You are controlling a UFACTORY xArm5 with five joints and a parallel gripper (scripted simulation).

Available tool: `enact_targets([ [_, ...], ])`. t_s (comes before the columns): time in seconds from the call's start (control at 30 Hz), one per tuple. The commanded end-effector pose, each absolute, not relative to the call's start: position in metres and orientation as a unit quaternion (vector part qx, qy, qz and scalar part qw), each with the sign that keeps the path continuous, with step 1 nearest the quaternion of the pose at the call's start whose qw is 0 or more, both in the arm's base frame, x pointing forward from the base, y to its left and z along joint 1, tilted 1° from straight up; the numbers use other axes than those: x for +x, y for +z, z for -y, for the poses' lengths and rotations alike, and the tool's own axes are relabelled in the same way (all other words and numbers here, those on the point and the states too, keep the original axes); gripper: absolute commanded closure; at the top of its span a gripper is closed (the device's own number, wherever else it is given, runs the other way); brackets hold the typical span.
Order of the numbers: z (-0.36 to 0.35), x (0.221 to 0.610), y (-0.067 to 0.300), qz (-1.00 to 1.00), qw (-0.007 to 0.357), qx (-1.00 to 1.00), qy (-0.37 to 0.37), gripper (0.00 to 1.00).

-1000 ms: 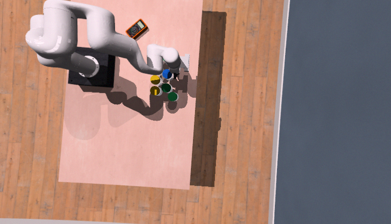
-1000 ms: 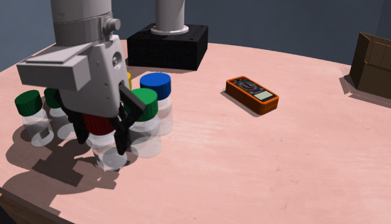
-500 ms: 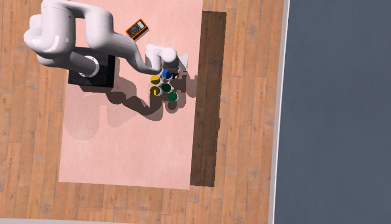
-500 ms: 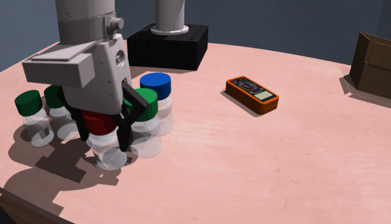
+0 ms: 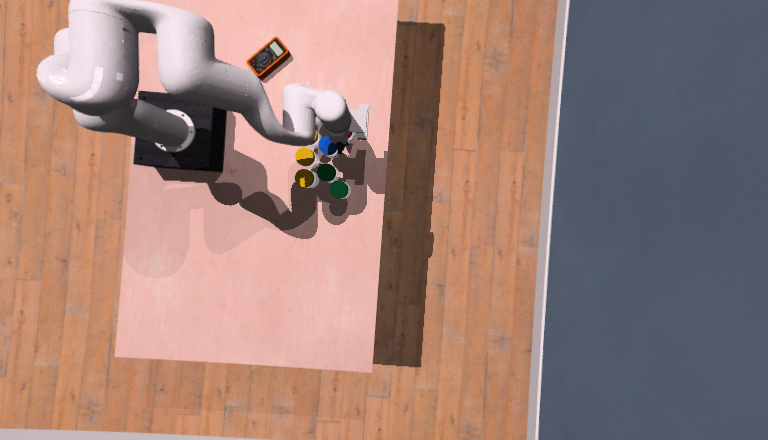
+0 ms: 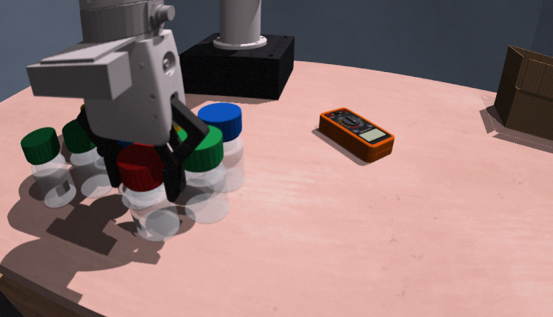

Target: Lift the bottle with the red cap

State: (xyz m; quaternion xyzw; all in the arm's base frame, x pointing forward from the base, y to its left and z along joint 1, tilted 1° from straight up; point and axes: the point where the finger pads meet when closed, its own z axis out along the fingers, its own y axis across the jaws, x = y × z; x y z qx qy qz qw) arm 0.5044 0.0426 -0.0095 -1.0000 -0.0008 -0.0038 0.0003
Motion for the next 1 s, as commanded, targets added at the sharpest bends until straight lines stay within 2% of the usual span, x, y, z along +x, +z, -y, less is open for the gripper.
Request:
enact_targets([
  [0.0, -0.0426, 0.5058, -0.0001, 0.001, 0.005, -1.000, -0.006, 0.21],
  [0.73, -0.0425, 0.5052, 0.0076, 0.001, 0.007, -1.000, -0.005, 0.21],
  [0.77, -0.0425, 0.5054, 0.0071, 0.001, 0.000, -1.000, -0.006, 1.00],
  [0.97, -0.0425, 0.5054, 0.0071, 0.001, 0.000, -1.000, -0.006, 1.00],
])
